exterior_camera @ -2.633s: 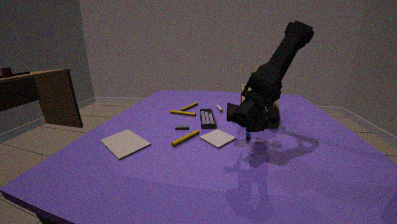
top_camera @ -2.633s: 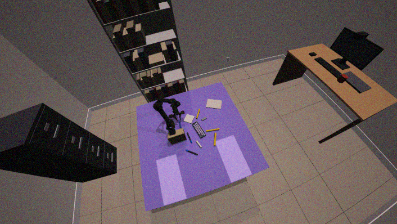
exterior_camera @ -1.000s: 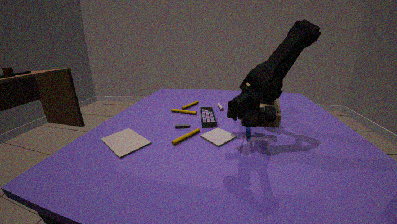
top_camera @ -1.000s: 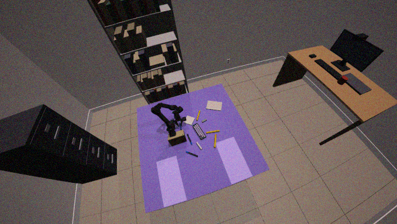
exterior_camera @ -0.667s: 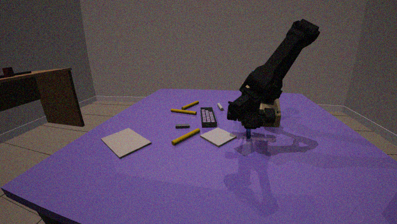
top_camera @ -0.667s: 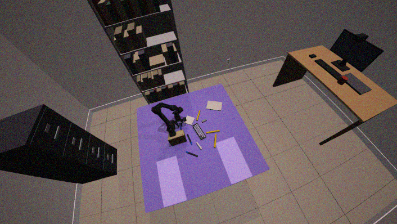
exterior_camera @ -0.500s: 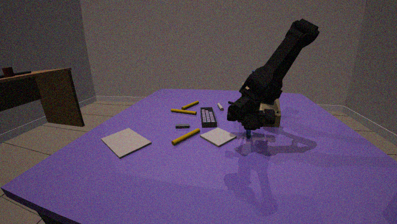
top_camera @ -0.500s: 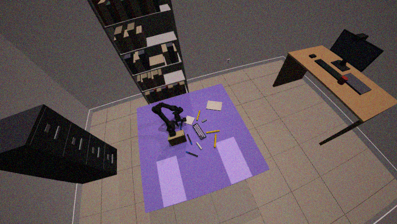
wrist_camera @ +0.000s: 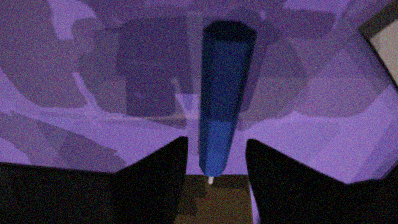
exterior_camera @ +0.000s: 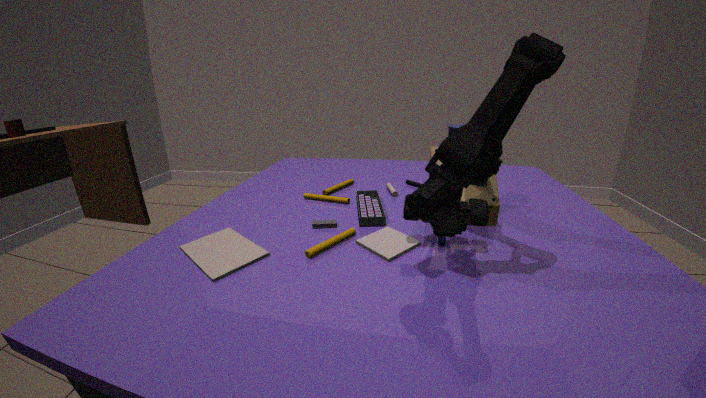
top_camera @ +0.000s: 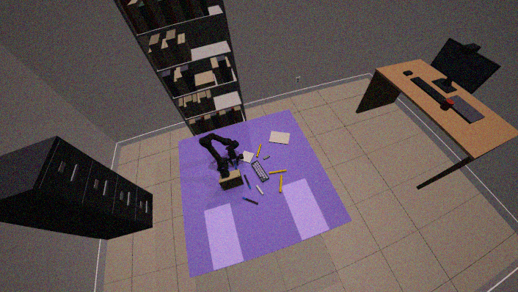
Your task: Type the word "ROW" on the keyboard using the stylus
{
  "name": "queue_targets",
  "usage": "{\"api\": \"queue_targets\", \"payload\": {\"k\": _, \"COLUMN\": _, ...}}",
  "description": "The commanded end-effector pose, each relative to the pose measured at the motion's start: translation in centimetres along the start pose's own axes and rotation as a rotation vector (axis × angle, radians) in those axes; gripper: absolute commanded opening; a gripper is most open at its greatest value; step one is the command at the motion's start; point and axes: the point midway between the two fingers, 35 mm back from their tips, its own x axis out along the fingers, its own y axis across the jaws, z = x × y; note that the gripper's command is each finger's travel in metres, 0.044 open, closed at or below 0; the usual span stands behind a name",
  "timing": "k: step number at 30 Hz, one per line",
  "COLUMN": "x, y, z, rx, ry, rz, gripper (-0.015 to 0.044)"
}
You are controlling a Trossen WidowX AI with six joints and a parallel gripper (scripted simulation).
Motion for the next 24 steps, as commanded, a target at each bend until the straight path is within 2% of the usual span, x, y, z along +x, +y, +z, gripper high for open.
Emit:
{"api": "queue_targets", "payload": {"k": 1, "x": 0.44, "y": 0.03, "z": 0.01, "rx": 0.003, "ry": 0.009, "rz": 0.003, "gripper": 0.015}}
{"api": "queue_targets", "payload": {"k": 10, "x": 0.73, "y": 0.03, "z": 0.17, "rx": 0.003, "ry": 0.009, "rz": 0.004, "gripper": 0.015}}
{"api": "queue_targets", "payload": {"k": 15, "x": 0.55, "y": 0.06, "z": 0.23, "rx": -0.001, "ry": 0.003, "rz": 0.003, "gripper": 0.0019}}
{"api": "queue_targets", "payload": {"k": 18, "x": 0.55, "y": 0.06, "z": 0.23, "rx": -0.001, "ry": 0.003, "rz": 0.003, "gripper": 0.0}}
{"api": "queue_targets", "payload": {"k": 24, "x": 0.55, "y": 0.06, "z": 0.23, "rx": -0.001, "ry": 0.003, "rz": 0.003, "gripper": 0.0}}
